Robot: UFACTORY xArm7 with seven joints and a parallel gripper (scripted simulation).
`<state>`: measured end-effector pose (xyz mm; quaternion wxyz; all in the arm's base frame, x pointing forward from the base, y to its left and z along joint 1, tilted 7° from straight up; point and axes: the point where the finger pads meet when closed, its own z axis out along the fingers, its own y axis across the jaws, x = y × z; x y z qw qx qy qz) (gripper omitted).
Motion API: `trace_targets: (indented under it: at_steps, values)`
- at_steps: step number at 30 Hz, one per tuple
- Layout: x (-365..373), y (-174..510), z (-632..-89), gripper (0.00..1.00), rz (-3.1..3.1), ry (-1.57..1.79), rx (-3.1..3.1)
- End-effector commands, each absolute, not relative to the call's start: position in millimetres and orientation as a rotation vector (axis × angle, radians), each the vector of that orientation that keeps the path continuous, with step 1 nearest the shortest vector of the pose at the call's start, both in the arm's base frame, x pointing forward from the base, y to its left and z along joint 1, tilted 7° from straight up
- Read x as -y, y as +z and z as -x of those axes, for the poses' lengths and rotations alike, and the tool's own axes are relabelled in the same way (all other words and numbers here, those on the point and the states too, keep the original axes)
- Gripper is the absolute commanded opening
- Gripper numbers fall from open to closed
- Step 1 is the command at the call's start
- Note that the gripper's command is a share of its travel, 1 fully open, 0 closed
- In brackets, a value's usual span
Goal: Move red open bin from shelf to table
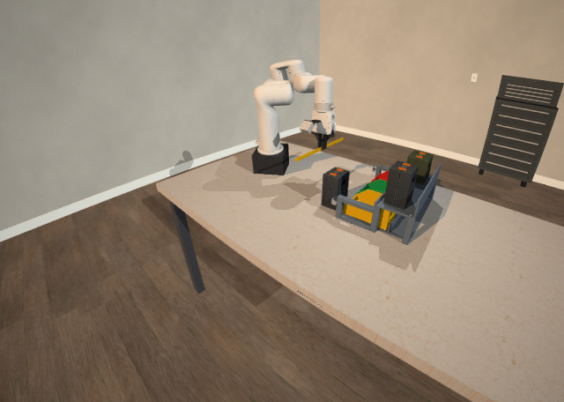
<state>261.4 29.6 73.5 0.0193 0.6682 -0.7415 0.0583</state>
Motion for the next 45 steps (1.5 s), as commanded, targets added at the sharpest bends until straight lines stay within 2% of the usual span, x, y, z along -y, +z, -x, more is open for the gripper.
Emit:
trace_targets:
  at_steps: [1,45]
  values:
    - [-27.9,57.3,-262.9,0.0,-2.075,0.182,2.302]
    - [-25.5,37.9,-264.0,0.0,-2.075,0.182,2.302]
